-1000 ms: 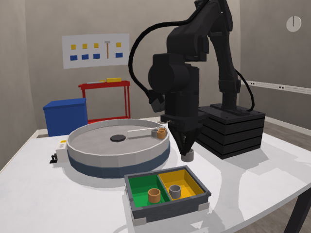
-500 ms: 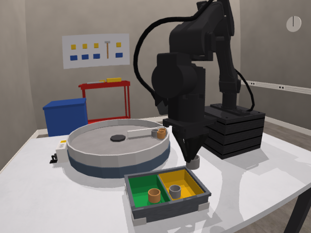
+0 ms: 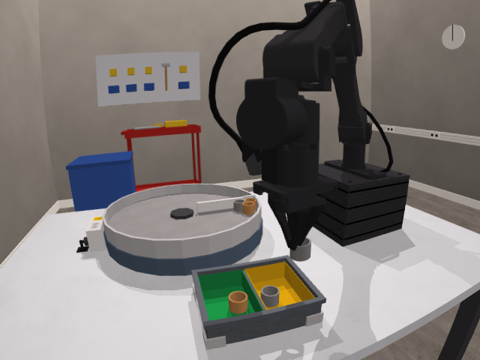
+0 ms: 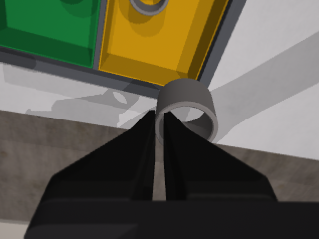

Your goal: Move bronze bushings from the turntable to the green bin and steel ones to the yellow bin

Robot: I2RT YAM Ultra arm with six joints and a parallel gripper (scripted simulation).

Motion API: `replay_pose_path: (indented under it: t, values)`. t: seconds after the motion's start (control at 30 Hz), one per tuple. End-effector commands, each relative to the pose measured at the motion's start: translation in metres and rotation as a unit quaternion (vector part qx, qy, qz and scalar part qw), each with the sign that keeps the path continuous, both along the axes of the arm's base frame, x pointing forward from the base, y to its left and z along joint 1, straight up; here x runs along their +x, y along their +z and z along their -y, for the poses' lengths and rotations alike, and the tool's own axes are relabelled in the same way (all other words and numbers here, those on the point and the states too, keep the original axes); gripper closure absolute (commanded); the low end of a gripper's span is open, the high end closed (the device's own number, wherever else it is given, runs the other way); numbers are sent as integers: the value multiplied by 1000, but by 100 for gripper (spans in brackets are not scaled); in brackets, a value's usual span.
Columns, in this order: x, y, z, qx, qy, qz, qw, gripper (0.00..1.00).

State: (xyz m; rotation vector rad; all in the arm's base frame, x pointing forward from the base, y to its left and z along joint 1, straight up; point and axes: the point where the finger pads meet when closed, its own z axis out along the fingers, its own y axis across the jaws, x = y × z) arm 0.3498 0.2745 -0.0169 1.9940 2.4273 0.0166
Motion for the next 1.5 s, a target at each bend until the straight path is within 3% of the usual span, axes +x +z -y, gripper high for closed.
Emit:
replay_pose_path:
  t: [0.0,1.13,1.23,1.47]
  values:
    - [7,9,-1,-2,-5,10,1000,100]
    - [7,4,0,-5,-5,5,1000,100]
    - [10,15,-2,3,-5,15,1000,100]
    - [10,15,-2,3,-5,15,1000,100]
